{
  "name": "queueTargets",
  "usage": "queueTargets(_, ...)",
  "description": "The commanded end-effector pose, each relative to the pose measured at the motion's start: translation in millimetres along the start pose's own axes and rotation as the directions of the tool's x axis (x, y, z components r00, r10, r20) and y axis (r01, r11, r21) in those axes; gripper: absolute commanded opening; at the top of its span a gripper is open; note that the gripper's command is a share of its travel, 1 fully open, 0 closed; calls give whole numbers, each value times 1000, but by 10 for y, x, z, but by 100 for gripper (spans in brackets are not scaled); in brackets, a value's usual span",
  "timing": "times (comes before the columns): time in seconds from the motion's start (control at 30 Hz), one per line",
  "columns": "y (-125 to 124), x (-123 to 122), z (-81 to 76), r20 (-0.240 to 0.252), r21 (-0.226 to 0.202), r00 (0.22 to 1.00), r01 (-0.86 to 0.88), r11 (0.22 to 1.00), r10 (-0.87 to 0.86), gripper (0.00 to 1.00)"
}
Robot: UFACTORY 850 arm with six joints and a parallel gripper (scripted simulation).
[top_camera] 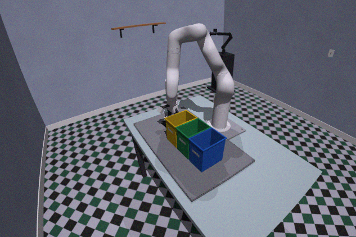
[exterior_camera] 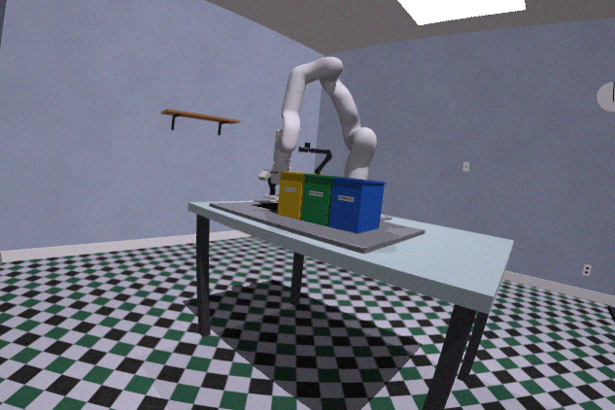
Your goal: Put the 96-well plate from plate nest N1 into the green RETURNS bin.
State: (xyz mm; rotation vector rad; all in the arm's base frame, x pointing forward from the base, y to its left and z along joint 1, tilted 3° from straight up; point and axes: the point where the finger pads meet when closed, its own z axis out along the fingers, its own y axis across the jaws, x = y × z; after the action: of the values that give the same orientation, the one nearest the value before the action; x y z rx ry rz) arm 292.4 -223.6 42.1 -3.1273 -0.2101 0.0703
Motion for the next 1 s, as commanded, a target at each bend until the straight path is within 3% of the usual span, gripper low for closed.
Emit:
queueTargets(0.0, 6, 5, -86, -2, 2, 1000, 0, 1000, 0, 0)
queueTargets(0.97, 7, 4, -503, -2, 2, 1000, 0, 1000, 0, 0)
